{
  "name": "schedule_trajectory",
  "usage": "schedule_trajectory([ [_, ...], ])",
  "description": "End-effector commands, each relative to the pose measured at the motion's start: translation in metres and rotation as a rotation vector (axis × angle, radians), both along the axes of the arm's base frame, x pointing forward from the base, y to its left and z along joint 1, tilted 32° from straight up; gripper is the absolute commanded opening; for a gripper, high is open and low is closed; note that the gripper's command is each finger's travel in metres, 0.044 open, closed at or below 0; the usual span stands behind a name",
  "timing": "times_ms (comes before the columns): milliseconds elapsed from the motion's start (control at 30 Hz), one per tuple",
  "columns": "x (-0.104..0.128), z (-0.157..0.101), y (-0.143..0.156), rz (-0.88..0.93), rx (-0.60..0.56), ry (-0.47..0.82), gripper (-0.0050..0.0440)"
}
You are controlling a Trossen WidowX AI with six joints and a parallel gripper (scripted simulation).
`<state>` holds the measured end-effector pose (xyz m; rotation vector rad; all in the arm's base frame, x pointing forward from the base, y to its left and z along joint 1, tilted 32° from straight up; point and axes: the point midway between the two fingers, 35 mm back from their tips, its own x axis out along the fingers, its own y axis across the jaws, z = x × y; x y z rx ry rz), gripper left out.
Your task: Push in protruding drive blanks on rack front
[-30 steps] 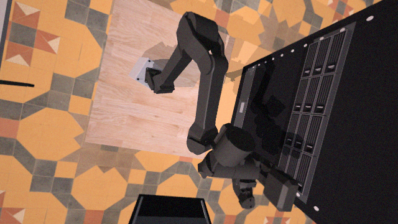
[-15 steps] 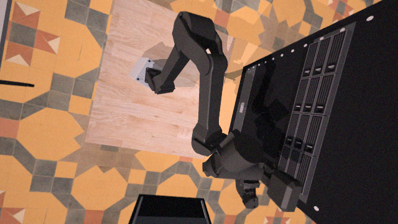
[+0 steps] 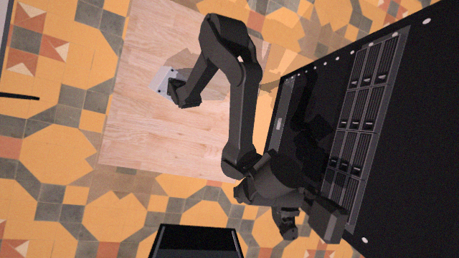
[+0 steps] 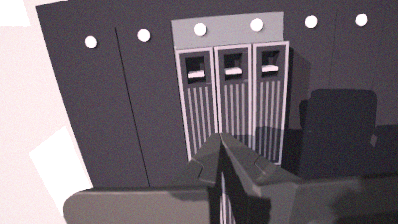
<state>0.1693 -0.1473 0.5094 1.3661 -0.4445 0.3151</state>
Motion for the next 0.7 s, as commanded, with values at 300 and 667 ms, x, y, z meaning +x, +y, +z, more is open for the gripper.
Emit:
schedule_trajectory([
  [300,-0.026,-0.006,0.009,-0.002,-0.038,-0.013,-0.0050],
  [667,-0.026,-0.006,0.009,-0.002,-0.038,-0.013,-0.0050],
])
